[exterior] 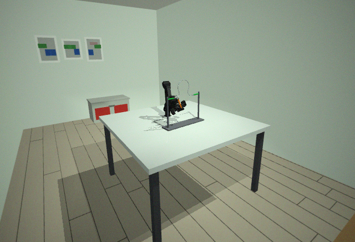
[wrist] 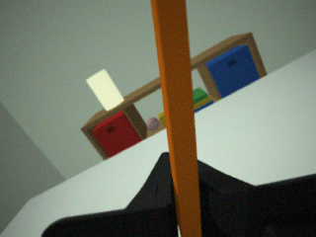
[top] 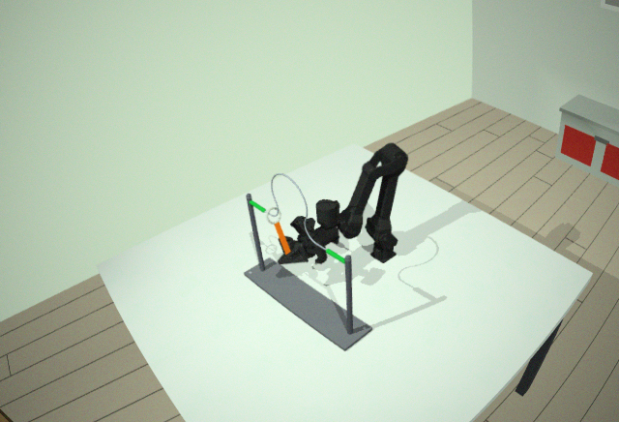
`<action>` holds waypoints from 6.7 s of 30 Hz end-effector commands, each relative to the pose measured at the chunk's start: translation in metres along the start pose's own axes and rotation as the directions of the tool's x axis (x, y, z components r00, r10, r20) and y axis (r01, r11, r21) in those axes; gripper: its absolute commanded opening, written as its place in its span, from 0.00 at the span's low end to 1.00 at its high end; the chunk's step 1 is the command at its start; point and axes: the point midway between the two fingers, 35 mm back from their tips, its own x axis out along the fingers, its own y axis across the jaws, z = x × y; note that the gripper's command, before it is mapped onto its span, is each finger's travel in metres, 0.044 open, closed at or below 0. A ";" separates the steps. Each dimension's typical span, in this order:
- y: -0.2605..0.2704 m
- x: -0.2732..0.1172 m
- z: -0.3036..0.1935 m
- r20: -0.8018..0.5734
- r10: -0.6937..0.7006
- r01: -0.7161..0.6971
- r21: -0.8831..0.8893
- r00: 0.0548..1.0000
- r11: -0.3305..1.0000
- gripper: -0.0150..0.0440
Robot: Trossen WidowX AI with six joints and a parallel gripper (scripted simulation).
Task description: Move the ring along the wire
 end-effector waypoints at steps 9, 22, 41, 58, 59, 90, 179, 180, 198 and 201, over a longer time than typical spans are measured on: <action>0.034 -0.007 0.003 -0.053 0.004 0.007 0.211 0.999 0.978 0.00; 0.072 -0.028 0.020 -0.206 0.091 0.011 0.448 0.974 0.894 0.00; 0.124 -0.063 0.081 -0.306 0.388 0.031 0.817 0.869 0.576 0.00; 0.148 -0.062 0.135 -0.150 0.468 0.042 0.972 0.871 0.233 0.00; 0.148 -0.062 0.138 -0.143 0.470 0.043 0.975 0.871 0.216 0.00; 0.150 -0.062 0.172 -0.146 0.472 0.059 0.979 0.869 0.194 0.00; 0.110 -0.063 0.136 -0.512 -0.075 0.107 0.033 0.856 0.994 0.00; 0.109 -0.063 0.136 -0.511 -0.083 0.107 0.018 0.856 0.994 0.00; 0.097 -0.063 0.136 -0.470 -0.213 0.107 -0.243 0.856 0.964 0.00; 0.095 -0.063 0.137 -0.460 -0.234 0.106 -0.286 0.857 0.952 0.00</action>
